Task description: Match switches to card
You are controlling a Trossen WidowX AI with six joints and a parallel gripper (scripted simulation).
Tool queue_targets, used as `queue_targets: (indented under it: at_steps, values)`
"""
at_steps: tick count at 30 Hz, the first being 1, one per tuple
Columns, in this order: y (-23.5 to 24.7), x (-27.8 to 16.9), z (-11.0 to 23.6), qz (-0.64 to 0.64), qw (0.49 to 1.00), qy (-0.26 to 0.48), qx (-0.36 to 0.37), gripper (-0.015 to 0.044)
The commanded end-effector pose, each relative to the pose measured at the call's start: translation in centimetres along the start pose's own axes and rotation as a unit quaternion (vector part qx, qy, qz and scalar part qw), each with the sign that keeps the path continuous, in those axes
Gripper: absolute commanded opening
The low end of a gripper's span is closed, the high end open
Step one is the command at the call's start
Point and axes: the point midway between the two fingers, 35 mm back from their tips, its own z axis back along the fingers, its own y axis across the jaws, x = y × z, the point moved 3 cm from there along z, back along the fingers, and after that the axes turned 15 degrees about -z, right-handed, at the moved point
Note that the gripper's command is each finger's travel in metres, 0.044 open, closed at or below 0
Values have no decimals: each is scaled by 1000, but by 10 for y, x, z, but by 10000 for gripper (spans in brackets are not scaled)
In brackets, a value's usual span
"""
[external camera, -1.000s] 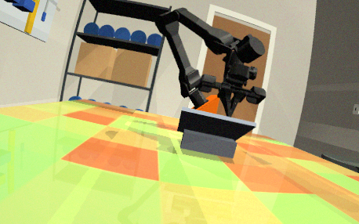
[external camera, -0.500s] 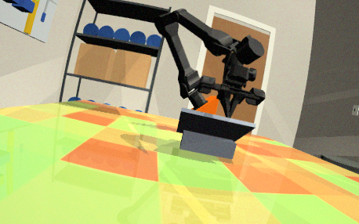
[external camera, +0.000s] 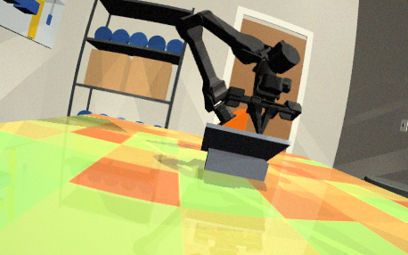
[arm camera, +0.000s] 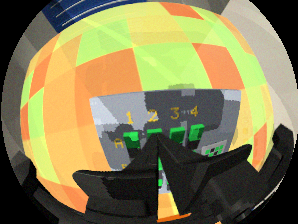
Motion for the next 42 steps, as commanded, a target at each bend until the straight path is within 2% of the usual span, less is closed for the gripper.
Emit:
queue_targets:
  at_steps: [1, 13, 15, 18, 20, 24, 28, 32, 36, 42]
  values:
    - [1, -1, -2, 3, 1000, 2, 0, 0]
    - [1, -1, -3, 3, 1000, 2, 0, 0]
    - [1, -1, 9, 1, 1000, 0, 1, 0]
    - [2, -4, 52, 3, 1000, -7, 5, 0]
    - [0, -5, 63, 3, 1000, -9, 5, 0]
    - [2, -8, 63, 3, 1000, -9, 5, 0]
    - [11, -49, 62, 3, 1000, -9, 5, 0]
    - [11, -49, 60, 3, 1000, -8, 5, 0]
    - [12, -47, 29, 3, 1000, 3, 2, 0]
    - [12, -47, 26, 3, 1000, 3, 1, 0]
